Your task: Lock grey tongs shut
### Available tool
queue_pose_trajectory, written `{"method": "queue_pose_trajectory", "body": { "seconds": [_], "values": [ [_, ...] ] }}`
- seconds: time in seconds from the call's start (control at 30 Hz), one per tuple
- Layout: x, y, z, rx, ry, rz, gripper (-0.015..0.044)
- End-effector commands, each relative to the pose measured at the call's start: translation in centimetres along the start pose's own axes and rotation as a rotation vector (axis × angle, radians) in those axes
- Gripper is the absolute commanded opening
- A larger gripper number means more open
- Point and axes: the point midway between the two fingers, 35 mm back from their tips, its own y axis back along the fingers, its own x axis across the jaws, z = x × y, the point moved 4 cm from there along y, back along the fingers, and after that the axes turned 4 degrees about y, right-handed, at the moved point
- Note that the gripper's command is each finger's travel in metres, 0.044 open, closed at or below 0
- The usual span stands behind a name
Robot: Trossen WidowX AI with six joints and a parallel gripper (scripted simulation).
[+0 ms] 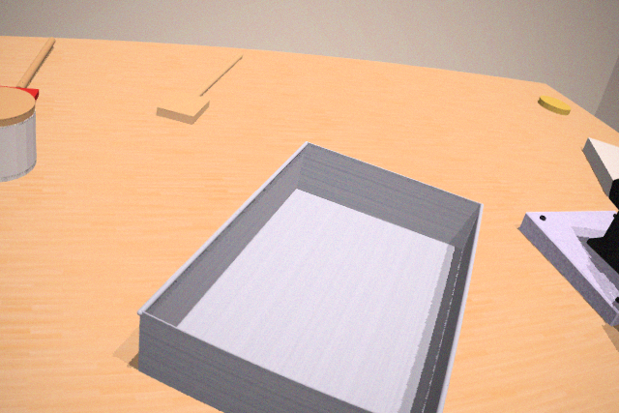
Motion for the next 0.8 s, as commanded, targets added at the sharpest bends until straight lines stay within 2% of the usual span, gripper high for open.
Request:
{"method": "queue_pose_trajectory", "body": {
  "seconds": [0.0,0.13,0.3,0.6,0.77],
  "values": [
    [0.0,0.0,0.0,0.000,0.000,0.000,0.0349],
    [0.0,0.0,0.0,0.000,0.000,0.000,0.0440],
    [-0.2,1.9,1.9,-0.002,-0.001,0.000,0.0440],
    [1.6,10.2,12.8,-0.007,-0.008,-0.001,0.0440],
    [2.5,11.2,14.7,-0.010,-0.006,-0.001,0.0440]
  ]
}}
